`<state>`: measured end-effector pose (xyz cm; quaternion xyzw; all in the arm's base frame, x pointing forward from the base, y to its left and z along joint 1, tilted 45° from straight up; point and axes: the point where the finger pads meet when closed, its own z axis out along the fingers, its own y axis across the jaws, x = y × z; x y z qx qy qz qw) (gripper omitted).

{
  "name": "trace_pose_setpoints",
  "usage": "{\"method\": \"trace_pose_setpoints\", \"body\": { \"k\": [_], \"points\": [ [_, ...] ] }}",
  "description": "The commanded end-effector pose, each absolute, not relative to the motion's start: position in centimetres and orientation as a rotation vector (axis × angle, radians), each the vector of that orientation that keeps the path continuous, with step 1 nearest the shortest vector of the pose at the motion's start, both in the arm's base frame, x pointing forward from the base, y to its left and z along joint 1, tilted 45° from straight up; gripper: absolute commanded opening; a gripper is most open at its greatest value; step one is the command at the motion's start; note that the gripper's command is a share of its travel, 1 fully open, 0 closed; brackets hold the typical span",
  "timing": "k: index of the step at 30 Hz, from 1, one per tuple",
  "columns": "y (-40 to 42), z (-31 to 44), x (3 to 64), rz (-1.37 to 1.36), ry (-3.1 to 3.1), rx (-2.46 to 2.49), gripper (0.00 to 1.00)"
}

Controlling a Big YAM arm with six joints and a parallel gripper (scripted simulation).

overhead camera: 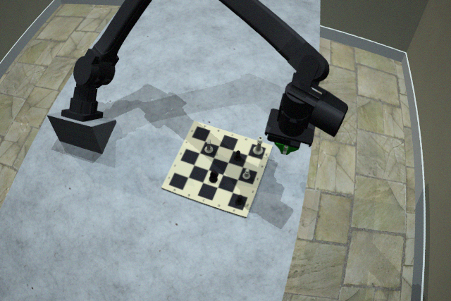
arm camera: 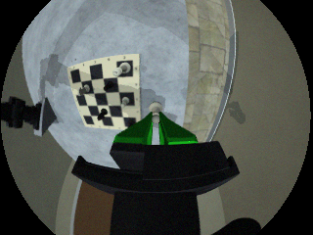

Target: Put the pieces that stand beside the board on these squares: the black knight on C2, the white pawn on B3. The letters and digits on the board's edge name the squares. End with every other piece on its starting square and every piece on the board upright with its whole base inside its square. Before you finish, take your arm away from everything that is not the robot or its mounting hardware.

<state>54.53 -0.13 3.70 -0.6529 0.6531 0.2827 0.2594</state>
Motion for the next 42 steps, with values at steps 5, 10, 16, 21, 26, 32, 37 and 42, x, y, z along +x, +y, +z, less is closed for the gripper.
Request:
{"method": "trace_pose_setpoints", "body": {
  "k": [5,10,16,21,26,32,37,42],
  "points": [
    [-0.8,4.5,55.3,0.749,1.745,-1.781,0.00],
    [-1.8,4.9,53.8,0.727,1.756,-1.768,0.00],
    [-3.1,4.5,48.7,0.729,1.775,-1.760,0.00],
    [-3.9,3.8,41.0,0.743,1.800,-1.744,0.00],
    [-3.8,3.3,36.5,0.754,1.810,-1.731,0.00],
    [-3.2,3.9,38.5,0.726,1.770,-1.776,0.00],
    [-3.8,3.4,37.9,0.753,1.801,-1.748,0.00],
    [-2.8,2.6,36.7,0.792,1.811,-1.742,0.00]
  ]
}}
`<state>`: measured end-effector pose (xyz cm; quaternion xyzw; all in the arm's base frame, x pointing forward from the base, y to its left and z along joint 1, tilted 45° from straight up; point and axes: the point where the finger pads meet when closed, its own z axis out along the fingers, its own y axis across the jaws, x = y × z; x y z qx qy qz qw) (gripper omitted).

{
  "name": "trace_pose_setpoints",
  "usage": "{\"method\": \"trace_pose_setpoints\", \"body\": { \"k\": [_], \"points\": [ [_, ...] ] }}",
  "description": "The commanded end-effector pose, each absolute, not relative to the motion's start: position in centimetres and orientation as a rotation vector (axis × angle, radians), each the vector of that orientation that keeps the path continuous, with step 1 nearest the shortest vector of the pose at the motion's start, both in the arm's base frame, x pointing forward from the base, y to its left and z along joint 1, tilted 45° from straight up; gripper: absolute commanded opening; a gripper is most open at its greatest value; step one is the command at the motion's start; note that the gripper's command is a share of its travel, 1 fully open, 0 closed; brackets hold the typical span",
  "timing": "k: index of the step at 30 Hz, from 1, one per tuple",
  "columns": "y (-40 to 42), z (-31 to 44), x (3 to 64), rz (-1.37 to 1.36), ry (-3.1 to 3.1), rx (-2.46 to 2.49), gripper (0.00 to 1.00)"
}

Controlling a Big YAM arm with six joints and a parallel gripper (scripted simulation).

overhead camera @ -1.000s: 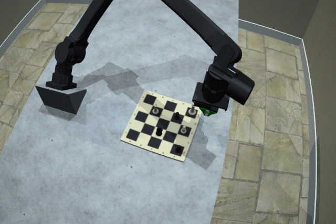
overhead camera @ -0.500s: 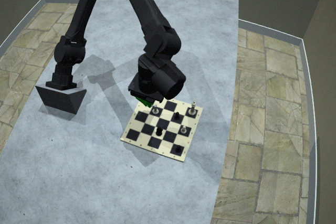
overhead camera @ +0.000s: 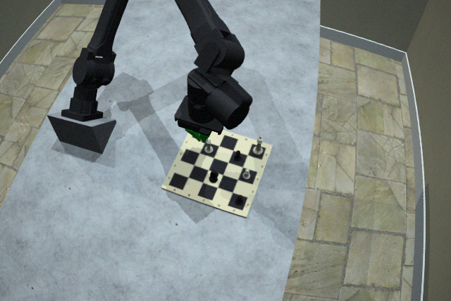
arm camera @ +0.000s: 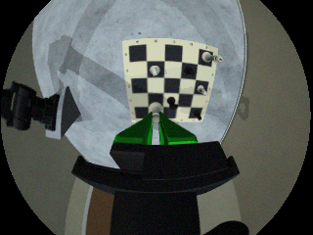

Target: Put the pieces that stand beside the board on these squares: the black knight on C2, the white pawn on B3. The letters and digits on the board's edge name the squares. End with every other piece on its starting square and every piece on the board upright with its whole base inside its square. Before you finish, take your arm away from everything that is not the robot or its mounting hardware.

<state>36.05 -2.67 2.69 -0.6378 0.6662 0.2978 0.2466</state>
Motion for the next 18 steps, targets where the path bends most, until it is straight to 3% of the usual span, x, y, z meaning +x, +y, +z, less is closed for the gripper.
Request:
{"method": "trace_pose_setpoints", "body": {
  "k": [1,8,18],
  "points": [
    [-2.3,2.4,36.5,0.805,1.813,-1.743,0.00],
    [-2.1,2.3,38.3,0.759,1.799,-1.753,0.00],
    [1.9,-1.8,35.9,0.816,1.815,-1.738,0.00]
  ]
}}
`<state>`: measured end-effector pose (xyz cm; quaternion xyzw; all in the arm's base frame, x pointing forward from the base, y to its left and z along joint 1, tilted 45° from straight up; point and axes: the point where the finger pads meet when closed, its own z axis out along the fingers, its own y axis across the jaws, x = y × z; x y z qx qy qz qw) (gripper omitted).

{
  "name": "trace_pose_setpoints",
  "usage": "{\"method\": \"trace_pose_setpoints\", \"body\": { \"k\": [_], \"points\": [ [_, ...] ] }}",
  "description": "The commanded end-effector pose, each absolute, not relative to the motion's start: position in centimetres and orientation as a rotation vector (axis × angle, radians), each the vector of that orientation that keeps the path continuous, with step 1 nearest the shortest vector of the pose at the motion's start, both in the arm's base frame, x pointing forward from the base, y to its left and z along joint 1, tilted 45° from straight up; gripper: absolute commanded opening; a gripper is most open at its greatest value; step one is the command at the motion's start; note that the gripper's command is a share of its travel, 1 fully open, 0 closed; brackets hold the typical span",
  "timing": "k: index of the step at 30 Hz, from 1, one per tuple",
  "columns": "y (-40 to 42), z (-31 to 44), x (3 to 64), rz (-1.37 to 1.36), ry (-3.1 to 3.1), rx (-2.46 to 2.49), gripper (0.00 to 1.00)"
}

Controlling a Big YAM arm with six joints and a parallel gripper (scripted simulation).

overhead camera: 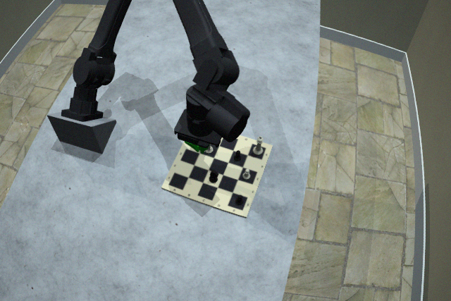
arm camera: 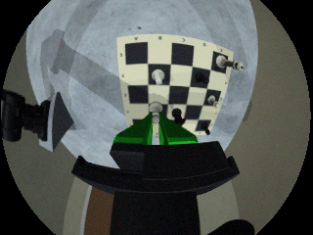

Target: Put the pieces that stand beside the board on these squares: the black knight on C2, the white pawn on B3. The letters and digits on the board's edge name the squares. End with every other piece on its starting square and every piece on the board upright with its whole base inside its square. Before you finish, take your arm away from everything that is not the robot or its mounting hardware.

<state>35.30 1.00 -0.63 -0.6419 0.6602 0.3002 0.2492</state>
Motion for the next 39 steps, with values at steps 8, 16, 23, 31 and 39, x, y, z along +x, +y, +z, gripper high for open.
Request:
{"method": "trace_pose_setpoints", "body": {
  "k": [8,16,23,31,39],
  "points": [
    [3.4,-3.2,36.7,0.794,1.806,-1.743,0.00],
    [4.2,-4.0,36.6,0.794,1.809,-1.741,0.00],
    [3.5,-3.8,36.7,0.779,1.818,-1.725,0.00],
    [3.5,-3.8,36.7,0.780,1.813,-1.730,0.00],
    [3.5,-3.8,36.7,0.780,1.813,-1.730,0.00]
  ]
}}
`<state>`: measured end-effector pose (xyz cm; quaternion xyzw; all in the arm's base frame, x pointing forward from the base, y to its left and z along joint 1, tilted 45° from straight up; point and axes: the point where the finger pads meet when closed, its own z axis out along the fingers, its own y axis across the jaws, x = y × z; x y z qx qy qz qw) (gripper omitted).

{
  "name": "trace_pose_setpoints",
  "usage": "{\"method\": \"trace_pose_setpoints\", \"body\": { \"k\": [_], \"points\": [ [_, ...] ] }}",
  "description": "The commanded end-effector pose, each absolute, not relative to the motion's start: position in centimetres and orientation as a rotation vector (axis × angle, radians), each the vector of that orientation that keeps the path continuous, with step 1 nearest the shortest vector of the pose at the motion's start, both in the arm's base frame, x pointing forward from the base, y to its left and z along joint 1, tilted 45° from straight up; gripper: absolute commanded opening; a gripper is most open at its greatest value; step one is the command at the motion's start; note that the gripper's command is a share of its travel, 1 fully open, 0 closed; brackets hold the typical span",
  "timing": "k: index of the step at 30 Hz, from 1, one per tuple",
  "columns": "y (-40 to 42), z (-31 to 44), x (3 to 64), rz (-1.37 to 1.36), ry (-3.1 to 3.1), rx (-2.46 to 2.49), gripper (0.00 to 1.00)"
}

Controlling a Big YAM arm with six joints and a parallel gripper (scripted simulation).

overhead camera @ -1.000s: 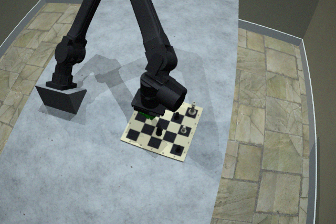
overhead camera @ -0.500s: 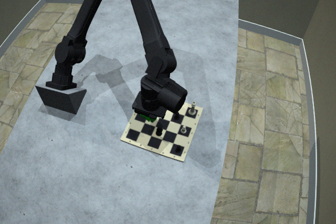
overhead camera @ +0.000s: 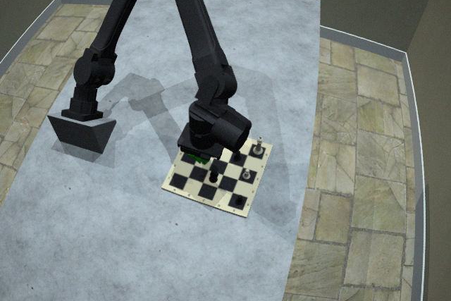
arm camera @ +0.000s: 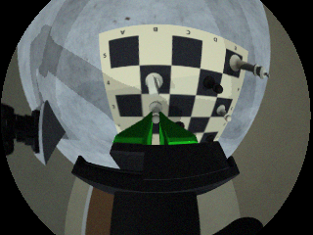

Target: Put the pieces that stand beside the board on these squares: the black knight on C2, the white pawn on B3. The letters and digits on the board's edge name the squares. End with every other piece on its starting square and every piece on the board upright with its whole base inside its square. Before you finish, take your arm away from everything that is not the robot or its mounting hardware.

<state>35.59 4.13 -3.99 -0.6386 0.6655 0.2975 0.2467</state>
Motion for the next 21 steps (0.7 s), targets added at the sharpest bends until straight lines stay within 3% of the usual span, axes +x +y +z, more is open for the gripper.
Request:
{"method": "trace_pose_setpoints", "body": {
  "k": [1,21],
  "points": [
    [3.54,-3.80,36.69,0.780,1.813,-1.730,0.00],
    [3.56,-3.79,36.61,0.778,1.808,-1.734,0.00]
  ]
}}
